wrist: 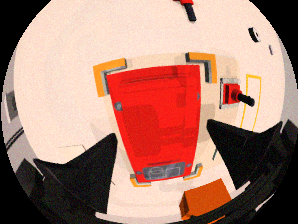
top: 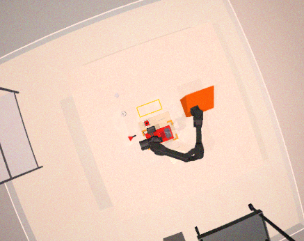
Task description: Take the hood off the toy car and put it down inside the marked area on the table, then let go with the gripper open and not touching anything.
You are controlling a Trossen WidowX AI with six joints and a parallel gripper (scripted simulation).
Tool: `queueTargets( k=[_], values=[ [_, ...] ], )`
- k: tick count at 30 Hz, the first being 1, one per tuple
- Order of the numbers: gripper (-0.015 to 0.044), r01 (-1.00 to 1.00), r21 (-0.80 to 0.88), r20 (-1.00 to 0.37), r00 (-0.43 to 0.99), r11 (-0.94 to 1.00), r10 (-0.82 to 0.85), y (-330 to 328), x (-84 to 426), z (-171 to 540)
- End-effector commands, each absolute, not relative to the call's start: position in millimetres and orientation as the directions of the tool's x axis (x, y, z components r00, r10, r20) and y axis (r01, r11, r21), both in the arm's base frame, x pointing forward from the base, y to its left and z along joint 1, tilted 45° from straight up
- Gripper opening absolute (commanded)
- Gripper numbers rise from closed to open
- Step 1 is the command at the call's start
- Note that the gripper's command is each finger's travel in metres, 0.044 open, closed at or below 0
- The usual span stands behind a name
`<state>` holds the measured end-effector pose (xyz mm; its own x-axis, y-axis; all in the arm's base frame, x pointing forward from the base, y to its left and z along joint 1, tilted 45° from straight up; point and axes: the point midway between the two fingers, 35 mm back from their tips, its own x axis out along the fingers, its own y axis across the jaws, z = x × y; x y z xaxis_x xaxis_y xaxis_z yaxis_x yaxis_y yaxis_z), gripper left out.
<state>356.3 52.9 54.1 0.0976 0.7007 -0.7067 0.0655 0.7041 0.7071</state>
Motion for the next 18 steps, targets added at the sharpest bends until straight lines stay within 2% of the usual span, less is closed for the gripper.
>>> queueTargets(
  k=[1,18],
  values=[
    [0.0440,0.074,0.710,-0.704,0.094,0.700,0.704,55.9,354.2,50.0],
    [0.0440,0.074,0.710,-0.704,0.094,0.700,0.704,60.7,354.8,45.1]
  ],
)
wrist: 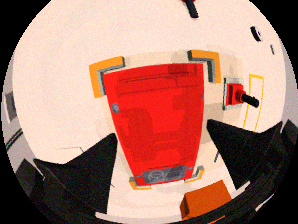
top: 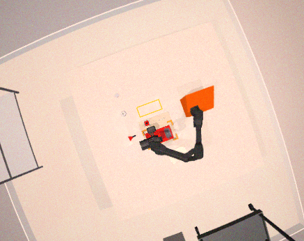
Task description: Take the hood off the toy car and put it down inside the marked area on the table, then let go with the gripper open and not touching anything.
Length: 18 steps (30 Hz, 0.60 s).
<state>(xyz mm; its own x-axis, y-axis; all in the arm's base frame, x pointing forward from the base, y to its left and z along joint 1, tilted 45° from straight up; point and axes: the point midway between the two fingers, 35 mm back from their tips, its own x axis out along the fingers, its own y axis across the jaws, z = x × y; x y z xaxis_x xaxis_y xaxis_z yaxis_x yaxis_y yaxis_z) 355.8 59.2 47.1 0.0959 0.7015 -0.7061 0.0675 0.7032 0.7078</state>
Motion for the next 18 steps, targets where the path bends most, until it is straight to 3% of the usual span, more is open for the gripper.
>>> queueTargets(
  k=[1,18],
  values=[
    [0.0440,0.074,0.710,-0.704,0.094,0.700,0.704,61.1,354.8,44.8],
    [0.0440,0.074,0.711,-0.703,0.094,0.700,0.704,67.0,355.6,39.0]
  ],
)
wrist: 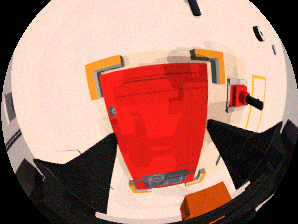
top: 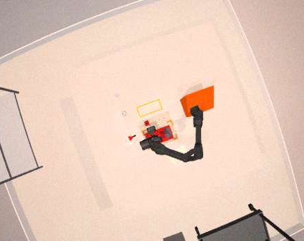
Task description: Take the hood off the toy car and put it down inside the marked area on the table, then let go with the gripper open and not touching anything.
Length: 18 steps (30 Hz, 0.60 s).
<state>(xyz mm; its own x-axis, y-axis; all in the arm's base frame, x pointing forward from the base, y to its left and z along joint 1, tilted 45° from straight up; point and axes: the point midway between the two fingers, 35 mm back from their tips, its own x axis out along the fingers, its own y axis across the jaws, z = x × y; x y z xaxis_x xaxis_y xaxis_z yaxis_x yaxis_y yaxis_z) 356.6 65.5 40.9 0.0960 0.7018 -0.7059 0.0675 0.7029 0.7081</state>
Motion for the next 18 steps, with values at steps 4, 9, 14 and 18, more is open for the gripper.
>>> queueTargets(
  k=[4,9,14,18],
  values=[
    [0.0440,0.074,0.711,-0.703,0.094,0.700,0.705,68.4,355.7,37.6],
    [0.0440,0.074,0.711,-0.703,0.094,0.699,0.705,70.1,355.9,35.9],
    [0.0328,0.067,0.708,-0.706,0.096,0.703,0.702,68.6,357.0,37.9],
    [0.0302,0.067,0.708,-0.706,0.096,0.703,0.702,68.6,357.0,37.9]
  ],
)
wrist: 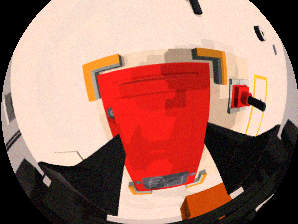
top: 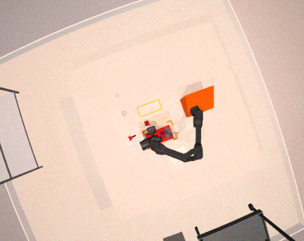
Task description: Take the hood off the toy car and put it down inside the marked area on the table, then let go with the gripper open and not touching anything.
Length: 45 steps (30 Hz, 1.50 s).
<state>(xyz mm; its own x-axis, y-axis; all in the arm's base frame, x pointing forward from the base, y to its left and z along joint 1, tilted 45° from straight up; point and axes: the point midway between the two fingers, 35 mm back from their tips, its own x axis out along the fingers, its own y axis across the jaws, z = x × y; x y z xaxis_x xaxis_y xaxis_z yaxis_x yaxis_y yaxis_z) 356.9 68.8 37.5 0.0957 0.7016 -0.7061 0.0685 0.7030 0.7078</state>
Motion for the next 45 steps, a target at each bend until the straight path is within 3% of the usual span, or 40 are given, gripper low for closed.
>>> queueTargets(
  k=[1,4,15,45],
  values=[
    [0.0295,0.067,0.708,-0.706,0.096,0.703,0.702,69,357,38],
    [0.0275,0.067,0.708,-0.706,0.096,0.703,0.702,69,357,38],
    [0.0000,0.068,0.708,-0.706,0.096,0.703,0.702,65,357,42],
    [0.0000,0.068,0.707,-0.707,0.096,0.704,0.701,51,355,55]
  ],
)
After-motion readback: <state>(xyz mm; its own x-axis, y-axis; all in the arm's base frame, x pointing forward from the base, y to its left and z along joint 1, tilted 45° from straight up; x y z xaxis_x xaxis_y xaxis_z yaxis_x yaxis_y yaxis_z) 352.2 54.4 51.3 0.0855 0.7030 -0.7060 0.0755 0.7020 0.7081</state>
